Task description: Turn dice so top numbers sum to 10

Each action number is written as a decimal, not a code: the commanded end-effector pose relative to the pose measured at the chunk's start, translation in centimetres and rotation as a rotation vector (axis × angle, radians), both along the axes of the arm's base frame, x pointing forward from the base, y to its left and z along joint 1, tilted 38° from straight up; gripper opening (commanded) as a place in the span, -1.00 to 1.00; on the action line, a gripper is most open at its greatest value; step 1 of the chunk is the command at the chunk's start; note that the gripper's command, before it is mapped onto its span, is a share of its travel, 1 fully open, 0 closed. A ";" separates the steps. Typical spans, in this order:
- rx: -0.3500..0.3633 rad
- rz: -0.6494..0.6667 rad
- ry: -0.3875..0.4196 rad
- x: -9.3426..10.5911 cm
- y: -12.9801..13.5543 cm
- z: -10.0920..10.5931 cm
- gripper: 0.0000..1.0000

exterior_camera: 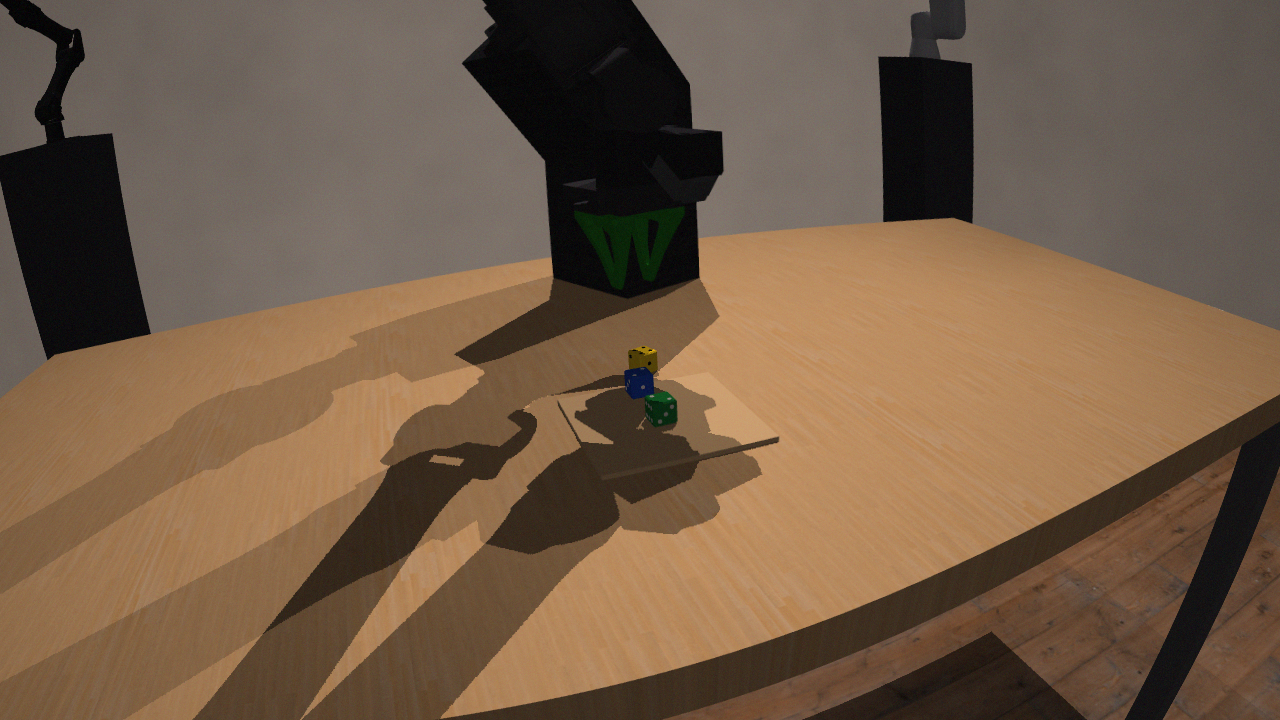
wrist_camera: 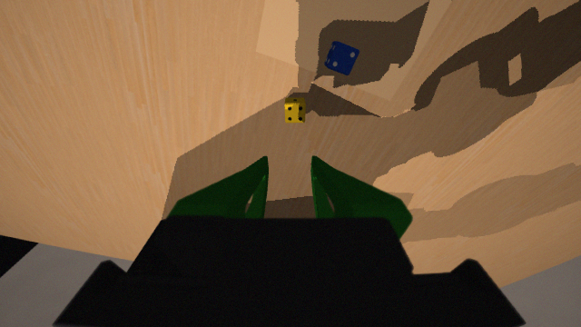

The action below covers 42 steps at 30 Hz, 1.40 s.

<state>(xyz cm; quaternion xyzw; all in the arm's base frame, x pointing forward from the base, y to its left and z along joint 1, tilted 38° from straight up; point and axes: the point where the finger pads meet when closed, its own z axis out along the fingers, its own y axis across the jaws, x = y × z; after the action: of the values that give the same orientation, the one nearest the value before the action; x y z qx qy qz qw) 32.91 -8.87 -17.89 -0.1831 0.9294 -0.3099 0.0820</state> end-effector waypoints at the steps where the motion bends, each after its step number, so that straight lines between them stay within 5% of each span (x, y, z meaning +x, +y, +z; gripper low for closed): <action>1: -0.007 0.039 -0.048 2.2 0.5 1.3 -0.32; 7: -0.007 0.040 -0.001 0.4 0.4 0.4 -0.32; 42: -0.005 0.044 -0.018 1.4 0.4 0.0 -0.32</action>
<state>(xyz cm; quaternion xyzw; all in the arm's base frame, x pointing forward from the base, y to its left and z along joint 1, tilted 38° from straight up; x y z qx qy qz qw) 33.56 -9.08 -17.72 -0.1877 0.9271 -0.3124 0.0876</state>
